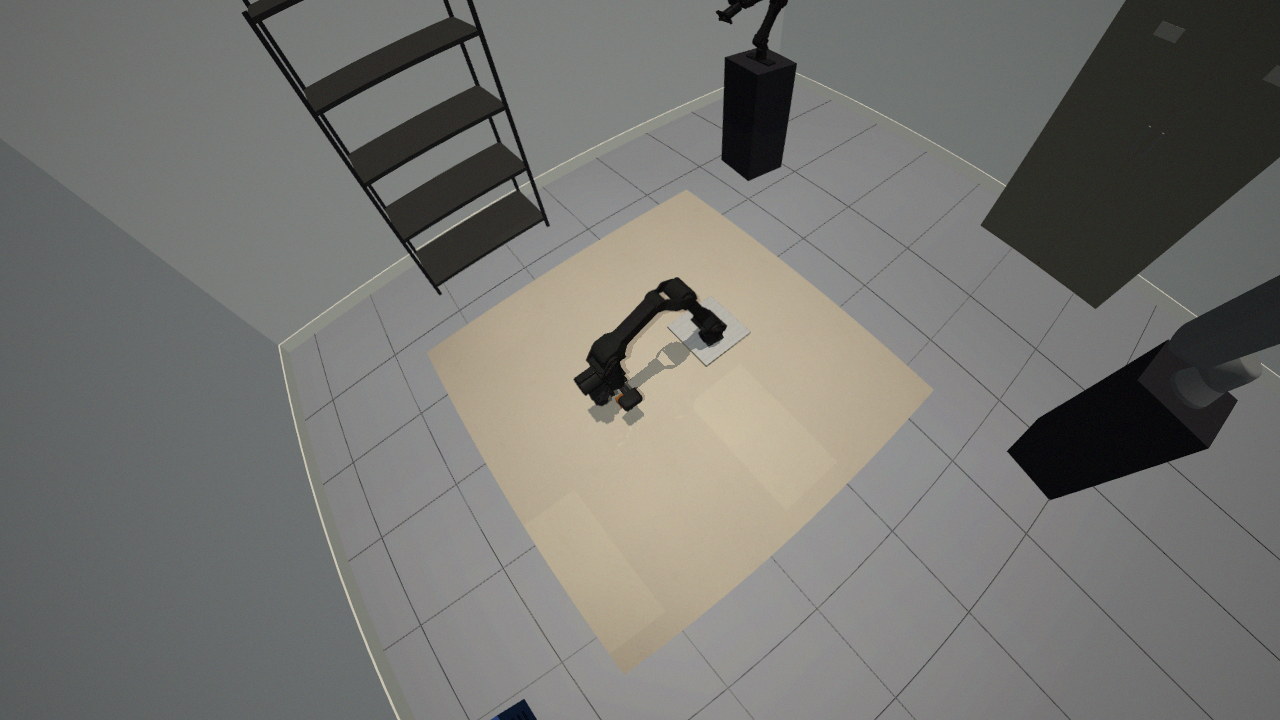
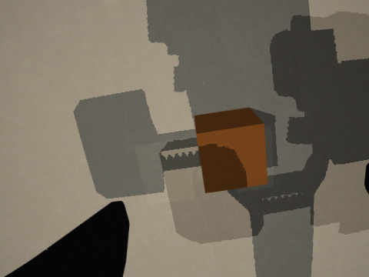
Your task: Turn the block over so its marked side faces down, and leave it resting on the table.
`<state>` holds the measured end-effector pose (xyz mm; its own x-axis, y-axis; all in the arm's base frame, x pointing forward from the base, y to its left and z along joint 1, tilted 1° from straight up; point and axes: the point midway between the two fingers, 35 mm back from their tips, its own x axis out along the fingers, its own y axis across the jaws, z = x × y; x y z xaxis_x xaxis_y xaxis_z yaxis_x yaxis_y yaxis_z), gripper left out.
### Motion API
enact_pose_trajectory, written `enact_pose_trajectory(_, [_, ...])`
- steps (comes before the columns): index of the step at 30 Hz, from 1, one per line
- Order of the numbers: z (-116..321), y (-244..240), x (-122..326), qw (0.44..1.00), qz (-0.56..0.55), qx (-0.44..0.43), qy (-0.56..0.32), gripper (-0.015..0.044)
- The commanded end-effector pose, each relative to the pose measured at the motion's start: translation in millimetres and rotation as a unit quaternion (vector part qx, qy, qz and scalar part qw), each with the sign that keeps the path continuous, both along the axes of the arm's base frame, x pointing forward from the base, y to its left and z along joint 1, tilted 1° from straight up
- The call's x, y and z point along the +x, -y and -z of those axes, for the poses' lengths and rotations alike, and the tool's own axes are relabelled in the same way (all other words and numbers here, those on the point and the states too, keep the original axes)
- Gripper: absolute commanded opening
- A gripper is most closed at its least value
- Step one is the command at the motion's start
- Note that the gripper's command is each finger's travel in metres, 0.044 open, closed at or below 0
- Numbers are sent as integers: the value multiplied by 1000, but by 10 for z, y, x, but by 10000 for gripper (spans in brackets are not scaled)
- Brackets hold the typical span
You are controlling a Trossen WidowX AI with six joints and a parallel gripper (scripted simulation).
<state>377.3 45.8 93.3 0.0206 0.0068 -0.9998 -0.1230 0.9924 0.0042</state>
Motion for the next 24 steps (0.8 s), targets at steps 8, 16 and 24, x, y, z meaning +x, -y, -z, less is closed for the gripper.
enact_pose_trajectory(8, [204,-2,-1,1000,2,-1,1,440])
enact_pose_trajectory(16, [335,-3,5,1000,2,-1,1,440])
enact_pose_trajectory(24, [466,-4,5,1000,2,-1,1,440])
